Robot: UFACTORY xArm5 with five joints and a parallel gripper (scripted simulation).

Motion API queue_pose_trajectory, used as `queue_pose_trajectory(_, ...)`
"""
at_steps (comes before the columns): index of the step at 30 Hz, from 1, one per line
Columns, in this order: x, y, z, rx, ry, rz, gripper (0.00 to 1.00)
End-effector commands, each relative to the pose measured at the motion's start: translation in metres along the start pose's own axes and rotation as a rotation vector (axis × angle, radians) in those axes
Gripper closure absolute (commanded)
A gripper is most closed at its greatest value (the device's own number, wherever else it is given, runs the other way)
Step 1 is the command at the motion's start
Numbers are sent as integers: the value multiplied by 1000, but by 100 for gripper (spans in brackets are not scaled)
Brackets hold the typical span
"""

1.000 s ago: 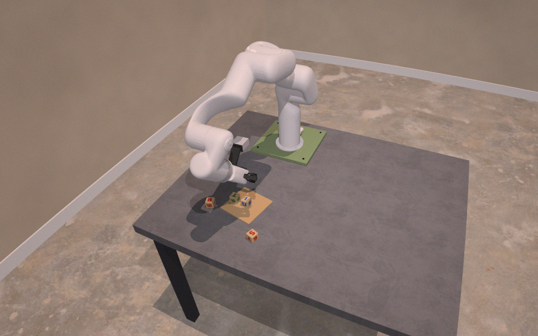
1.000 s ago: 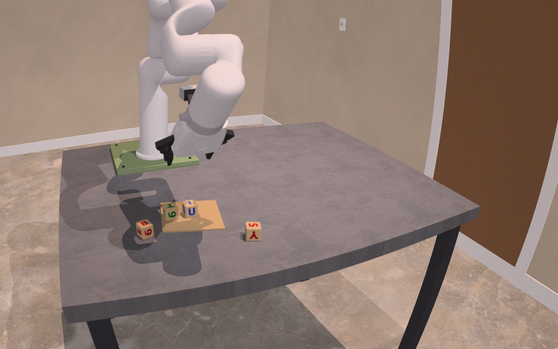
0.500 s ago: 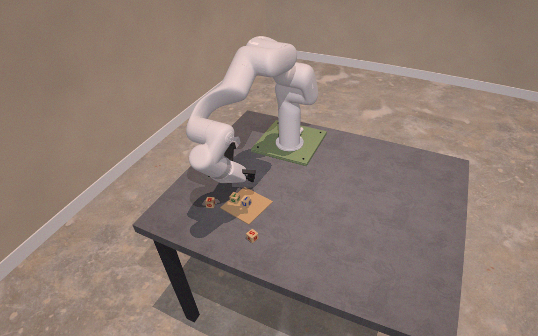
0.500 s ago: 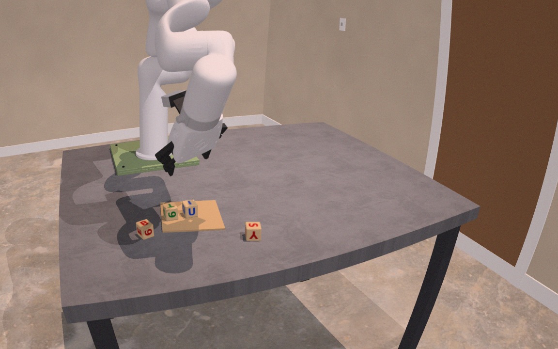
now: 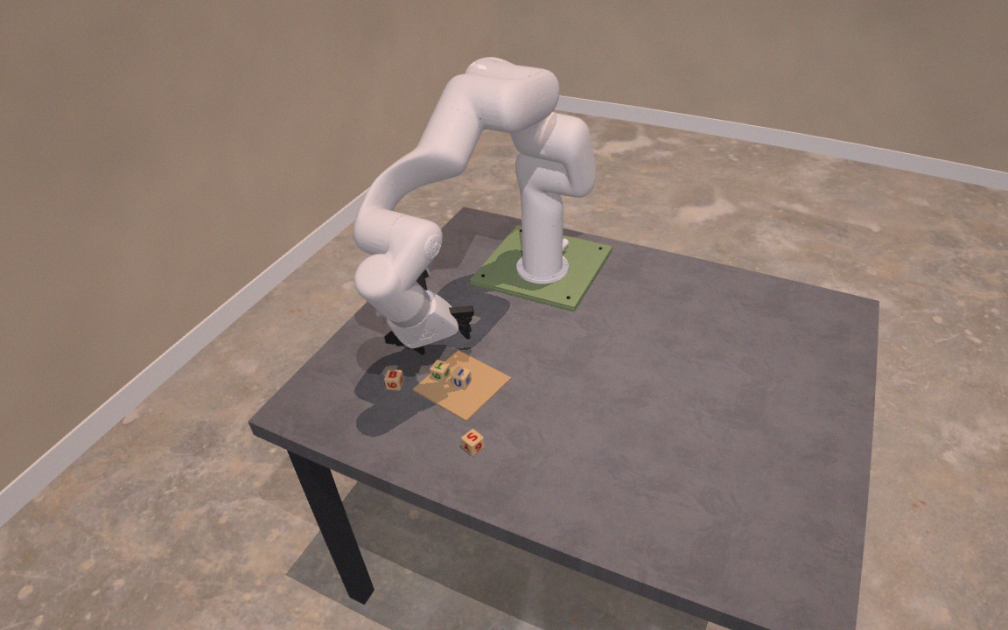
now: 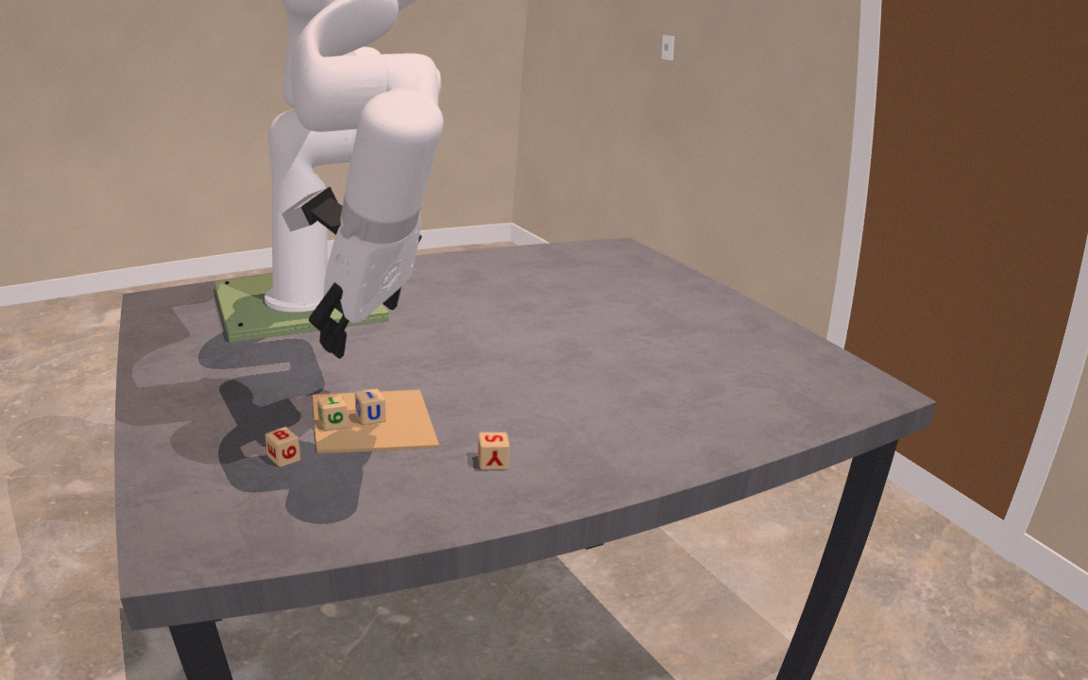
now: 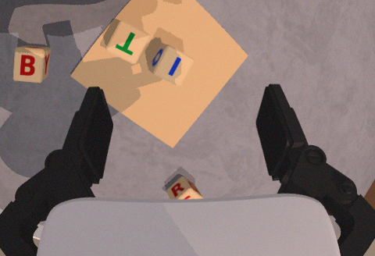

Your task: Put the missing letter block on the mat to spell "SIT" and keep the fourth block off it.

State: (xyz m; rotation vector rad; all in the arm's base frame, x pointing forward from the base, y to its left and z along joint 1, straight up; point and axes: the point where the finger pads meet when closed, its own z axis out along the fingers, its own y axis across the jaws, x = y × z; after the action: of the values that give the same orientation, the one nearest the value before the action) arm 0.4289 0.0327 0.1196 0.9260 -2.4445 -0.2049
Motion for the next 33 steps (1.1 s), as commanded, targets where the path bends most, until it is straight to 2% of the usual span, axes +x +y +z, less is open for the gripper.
queue_pose_trajectory(1, -2, -5, -2, 41, -53, -124, 0)
queue_pose_trajectory(13, -4, -14, -5, 130, -128, -373, 0)
queue_pose_trajectory(15, -4, -14, -5, 130, -128, -373, 0)
queue_pose_trajectory(16, -4, -17, -6, 155, -143, -434, 0)
queue_pose_trajectory(30, -3, -26, -11, 288, -192, -710, 0)
queue_pose_trajectory(32, -3, -26, -11, 288, -192, -710, 0)
queue_pose_trajectory(33, -3, -28, -13, 320, -199, -769, 0)
